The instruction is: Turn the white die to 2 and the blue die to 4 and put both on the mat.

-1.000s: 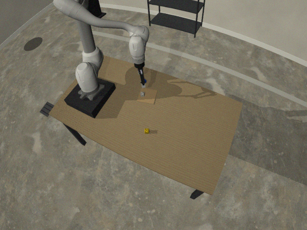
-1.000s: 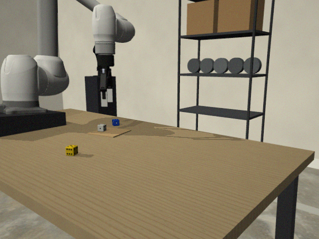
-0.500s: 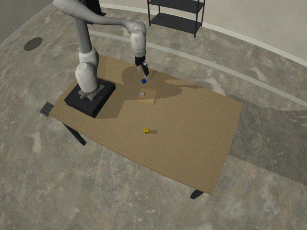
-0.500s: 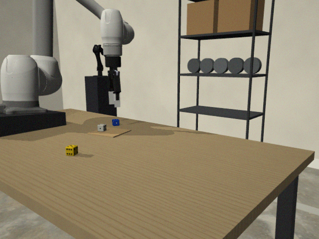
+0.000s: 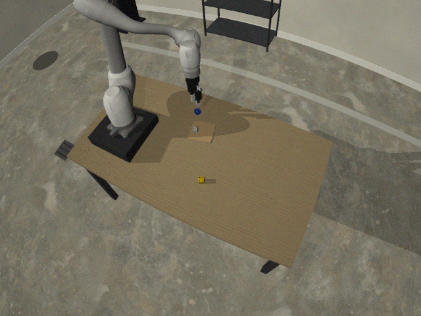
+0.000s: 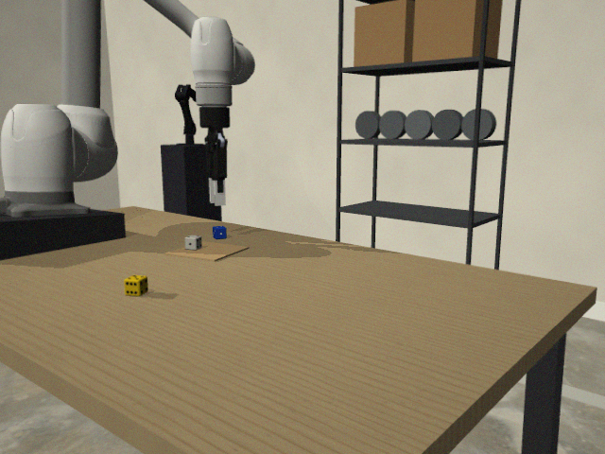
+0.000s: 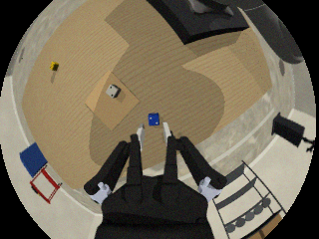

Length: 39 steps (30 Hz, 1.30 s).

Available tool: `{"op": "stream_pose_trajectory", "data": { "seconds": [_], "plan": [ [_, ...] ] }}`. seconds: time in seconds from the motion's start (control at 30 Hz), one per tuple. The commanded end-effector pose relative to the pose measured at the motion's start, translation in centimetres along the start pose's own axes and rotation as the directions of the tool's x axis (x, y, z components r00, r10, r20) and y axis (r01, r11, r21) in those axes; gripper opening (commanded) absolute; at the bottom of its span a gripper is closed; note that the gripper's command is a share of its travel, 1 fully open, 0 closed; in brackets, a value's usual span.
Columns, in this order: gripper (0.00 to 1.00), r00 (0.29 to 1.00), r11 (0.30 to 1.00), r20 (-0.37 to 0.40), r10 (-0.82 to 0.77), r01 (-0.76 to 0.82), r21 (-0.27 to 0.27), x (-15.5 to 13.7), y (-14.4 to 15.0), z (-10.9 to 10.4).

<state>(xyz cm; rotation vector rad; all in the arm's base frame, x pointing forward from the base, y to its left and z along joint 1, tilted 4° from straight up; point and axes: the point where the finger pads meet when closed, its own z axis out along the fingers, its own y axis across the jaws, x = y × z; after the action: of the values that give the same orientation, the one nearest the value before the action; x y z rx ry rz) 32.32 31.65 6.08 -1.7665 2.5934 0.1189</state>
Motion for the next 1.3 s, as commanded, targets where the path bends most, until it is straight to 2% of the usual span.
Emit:
{"op": "stream_pose_trajectory", "data": {
  "seconds": [0.0,0.73,1.27],
  "plan": [
    [0.35,1.0,1.0,0.001,-0.007,0.007,0.001,-0.2,0.0,0.0],
    [0.35,1.0,1.0,0.001,-0.007,0.007,0.001,-0.3,0.0,0.2],
    [0.35,1.0,1.0,0.001,-0.007,0.007,0.001,-0.3,0.0,1.5]
  ]
}}
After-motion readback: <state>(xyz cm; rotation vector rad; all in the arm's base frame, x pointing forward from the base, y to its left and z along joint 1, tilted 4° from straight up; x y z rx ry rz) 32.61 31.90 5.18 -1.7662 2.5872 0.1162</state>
